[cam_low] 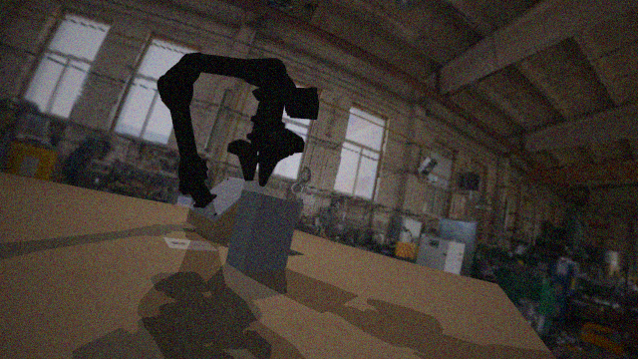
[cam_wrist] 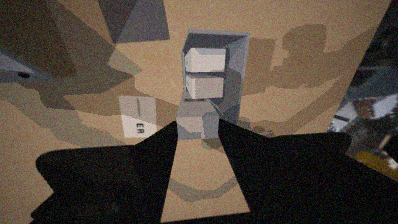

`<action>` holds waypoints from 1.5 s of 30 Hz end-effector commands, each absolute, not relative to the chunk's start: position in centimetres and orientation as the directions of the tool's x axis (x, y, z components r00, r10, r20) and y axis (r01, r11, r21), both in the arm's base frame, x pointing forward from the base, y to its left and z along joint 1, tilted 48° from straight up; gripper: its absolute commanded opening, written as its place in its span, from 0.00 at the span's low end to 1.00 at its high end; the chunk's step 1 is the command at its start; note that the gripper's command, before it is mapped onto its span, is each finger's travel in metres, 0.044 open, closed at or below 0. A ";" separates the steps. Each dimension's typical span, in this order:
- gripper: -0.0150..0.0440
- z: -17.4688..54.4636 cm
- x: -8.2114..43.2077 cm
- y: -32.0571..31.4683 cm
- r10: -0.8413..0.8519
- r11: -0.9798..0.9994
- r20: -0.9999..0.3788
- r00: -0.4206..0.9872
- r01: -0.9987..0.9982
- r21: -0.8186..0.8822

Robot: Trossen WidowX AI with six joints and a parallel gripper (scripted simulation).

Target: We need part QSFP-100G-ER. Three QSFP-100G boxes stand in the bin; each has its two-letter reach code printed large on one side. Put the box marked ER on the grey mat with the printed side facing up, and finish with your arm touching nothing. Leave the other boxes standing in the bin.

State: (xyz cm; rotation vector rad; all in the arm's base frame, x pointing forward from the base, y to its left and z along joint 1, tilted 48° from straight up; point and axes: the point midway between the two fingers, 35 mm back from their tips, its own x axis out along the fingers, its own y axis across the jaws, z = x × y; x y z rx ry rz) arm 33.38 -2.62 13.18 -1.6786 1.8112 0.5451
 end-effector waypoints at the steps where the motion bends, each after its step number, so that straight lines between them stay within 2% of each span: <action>1: 0.52 13.3 34.1 -2.8 -0.743 0.113 -0.670 -0.016 -0.988 -0.102; 38: 0.52 10.4 34.1 -6.1 -0.743 0.114 -0.669 -0.016 -0.988 -0.102; 45: 0.52 10.5 34.9 -6.2 -0.735 0.159 -0.674 -0.076 -0.985 -0.062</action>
